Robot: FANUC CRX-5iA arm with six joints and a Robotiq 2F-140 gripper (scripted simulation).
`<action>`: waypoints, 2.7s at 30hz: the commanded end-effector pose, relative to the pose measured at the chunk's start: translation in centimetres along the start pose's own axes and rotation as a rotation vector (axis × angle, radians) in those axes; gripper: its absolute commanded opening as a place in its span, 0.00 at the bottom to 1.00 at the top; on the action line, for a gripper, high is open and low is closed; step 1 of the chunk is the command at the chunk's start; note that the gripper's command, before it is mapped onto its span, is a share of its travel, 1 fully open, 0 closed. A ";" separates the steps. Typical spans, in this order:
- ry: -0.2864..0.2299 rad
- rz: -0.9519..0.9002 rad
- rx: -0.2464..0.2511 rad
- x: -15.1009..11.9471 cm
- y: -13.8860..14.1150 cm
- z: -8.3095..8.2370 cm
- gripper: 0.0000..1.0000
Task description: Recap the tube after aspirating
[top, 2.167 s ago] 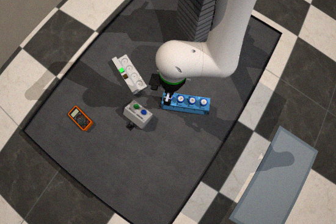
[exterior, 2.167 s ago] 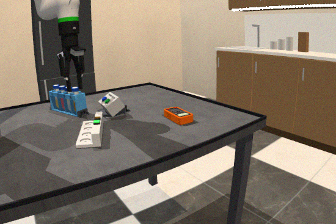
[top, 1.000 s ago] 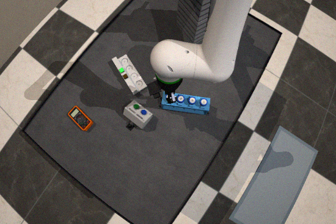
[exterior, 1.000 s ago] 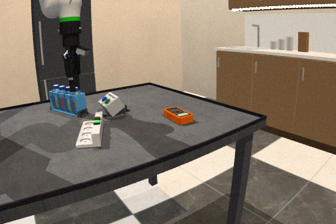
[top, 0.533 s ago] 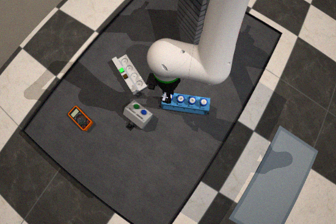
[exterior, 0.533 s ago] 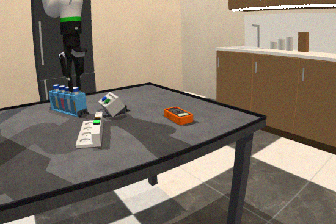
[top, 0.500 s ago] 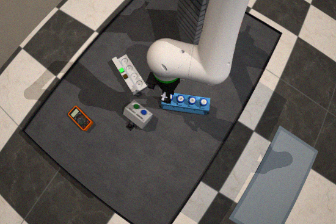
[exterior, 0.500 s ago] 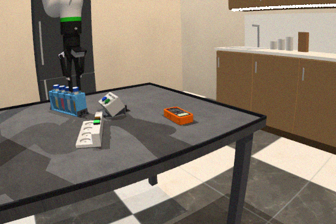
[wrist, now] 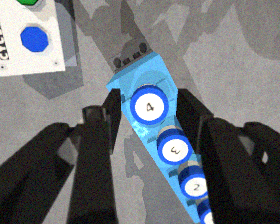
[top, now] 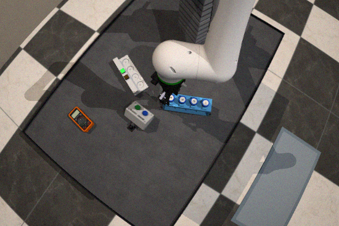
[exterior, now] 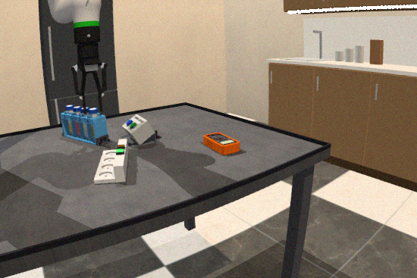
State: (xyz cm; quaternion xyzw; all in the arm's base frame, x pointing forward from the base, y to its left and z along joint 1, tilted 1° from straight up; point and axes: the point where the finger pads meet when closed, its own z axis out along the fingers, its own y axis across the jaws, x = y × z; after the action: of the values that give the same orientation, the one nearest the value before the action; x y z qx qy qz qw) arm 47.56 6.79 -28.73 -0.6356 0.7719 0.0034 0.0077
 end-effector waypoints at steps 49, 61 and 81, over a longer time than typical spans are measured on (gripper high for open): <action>0.001 -0.847 0.002 0.0 -0.1 -0.1 0.30; 0.000 -0.347 0.002 0.0 -0.1 -0.1 0.30; 0.000 0.000 0.002 0.0 -0.1 0.0 0.41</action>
State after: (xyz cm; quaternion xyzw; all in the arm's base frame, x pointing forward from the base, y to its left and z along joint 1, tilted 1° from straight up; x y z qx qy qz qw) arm 47.57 6.78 -28.79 -0.6356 0.7720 0.0032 0.0076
